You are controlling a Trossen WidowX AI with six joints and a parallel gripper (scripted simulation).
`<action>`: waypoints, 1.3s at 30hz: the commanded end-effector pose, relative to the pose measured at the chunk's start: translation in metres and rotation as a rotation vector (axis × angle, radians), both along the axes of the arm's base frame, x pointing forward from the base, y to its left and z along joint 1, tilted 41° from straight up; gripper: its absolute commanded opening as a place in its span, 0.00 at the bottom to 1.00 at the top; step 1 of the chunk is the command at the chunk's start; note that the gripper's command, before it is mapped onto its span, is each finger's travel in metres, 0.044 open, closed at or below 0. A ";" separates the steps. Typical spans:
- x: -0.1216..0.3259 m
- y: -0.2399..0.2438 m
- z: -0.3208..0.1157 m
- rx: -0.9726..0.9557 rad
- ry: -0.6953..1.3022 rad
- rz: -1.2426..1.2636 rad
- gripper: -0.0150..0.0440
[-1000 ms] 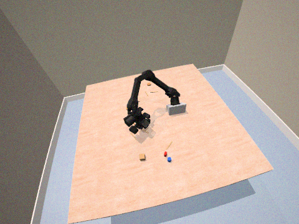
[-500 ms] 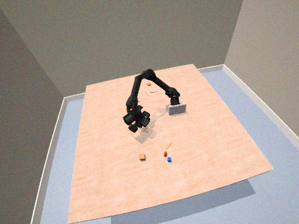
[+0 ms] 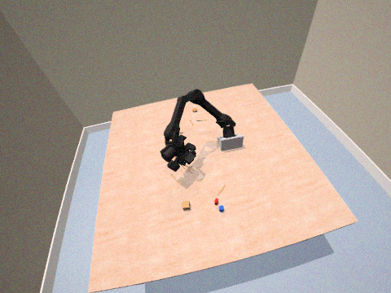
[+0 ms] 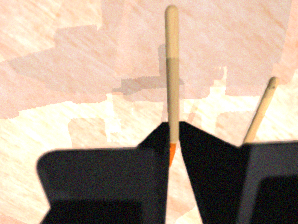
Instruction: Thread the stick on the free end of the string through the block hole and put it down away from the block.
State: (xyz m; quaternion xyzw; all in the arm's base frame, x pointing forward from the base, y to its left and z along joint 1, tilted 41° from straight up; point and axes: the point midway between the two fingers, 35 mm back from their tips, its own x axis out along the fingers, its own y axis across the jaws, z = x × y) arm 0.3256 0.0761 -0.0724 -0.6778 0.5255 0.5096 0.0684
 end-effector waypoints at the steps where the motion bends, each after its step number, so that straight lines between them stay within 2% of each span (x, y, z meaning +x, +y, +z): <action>1: 0.002 0.006 0.007 0.009 -0.010 -0.005 0.25; 15: 0.001 0.003 0.005 0.000 -0.019 -0.018 0.25; 39: 0.017 -0.008 0.014 -0.059 -0.587 -0.693 0.25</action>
